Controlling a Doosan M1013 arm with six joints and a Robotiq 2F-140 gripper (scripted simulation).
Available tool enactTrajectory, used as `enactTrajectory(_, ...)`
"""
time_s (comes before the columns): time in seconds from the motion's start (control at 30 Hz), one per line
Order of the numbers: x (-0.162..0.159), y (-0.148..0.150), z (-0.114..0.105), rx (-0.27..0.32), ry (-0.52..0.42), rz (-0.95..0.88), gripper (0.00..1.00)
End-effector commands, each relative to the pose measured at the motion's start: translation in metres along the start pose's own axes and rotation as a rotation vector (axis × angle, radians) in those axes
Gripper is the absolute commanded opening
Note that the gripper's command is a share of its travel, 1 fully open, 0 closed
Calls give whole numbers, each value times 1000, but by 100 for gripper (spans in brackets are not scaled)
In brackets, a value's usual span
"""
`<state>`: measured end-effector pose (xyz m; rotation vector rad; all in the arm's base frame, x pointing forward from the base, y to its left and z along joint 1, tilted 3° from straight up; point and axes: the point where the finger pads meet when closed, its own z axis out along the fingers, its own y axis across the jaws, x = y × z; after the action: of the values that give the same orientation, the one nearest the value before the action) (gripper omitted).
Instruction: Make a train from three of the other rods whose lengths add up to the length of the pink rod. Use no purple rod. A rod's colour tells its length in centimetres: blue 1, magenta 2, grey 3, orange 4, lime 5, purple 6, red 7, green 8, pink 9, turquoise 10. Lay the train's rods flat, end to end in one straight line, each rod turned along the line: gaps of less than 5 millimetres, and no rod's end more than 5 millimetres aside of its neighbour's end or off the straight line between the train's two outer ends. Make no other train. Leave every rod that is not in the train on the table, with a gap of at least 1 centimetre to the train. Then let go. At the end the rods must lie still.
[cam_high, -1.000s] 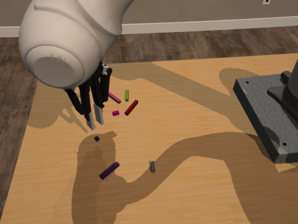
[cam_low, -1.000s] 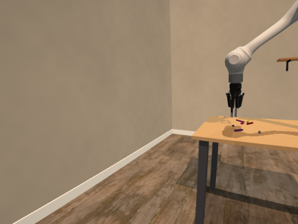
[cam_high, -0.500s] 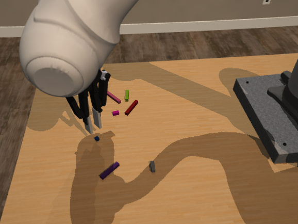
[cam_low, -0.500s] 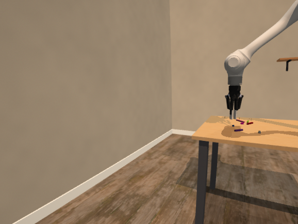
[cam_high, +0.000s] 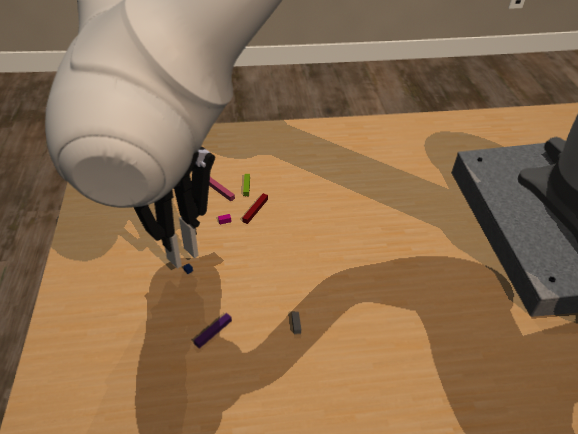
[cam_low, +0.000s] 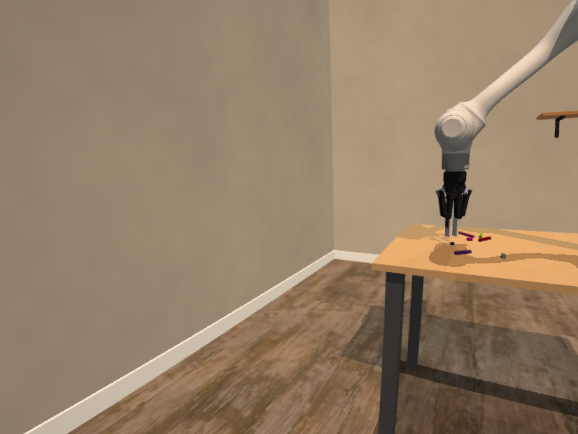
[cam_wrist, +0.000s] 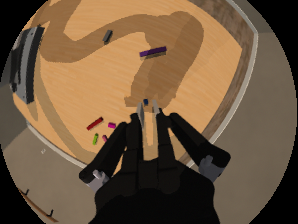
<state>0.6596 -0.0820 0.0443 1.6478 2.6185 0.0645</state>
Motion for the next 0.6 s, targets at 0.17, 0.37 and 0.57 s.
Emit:
enactTrajectory(0.17,3,-4,12,8,5,0,15)
enactTrajectory(0.37,3,-4,14,8,5,0,15)
enactTrajectory(0.57,3,-4,14,8,5,0,15)
